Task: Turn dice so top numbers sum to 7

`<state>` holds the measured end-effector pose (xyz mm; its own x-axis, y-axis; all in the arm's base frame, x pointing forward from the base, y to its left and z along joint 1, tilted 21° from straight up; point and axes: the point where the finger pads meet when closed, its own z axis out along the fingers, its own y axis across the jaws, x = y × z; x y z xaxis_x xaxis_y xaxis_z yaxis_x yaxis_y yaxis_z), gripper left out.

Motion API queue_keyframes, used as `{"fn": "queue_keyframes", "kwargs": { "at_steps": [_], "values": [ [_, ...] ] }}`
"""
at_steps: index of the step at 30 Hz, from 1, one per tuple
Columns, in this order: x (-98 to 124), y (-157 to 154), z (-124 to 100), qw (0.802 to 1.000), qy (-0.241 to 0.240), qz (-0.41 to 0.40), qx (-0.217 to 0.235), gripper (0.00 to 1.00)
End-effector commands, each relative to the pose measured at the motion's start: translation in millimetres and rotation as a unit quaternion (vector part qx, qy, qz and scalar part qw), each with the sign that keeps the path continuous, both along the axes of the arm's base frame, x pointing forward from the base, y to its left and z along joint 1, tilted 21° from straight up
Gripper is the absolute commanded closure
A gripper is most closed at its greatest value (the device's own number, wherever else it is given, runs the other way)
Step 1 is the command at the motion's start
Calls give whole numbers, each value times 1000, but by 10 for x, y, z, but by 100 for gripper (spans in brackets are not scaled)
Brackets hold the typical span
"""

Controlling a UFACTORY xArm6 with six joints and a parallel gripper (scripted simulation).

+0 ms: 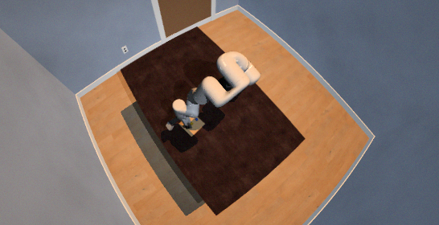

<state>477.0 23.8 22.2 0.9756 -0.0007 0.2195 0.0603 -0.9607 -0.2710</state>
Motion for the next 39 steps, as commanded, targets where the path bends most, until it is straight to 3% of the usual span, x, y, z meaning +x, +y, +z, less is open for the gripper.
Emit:
{"fn": "queue_keyframes", "kwargs": {
  "at_steps": [1,10,18,39],
  "values": [
    [-9,-35,123,1000,-2,0,0,0],
    [-103,-156,532,1000,-2,0,0,0],
    [-146,-211,717,1000,-2,0,0,0],
    [-152,-220,747,1000,-2,0,0,0]
  ]
}}
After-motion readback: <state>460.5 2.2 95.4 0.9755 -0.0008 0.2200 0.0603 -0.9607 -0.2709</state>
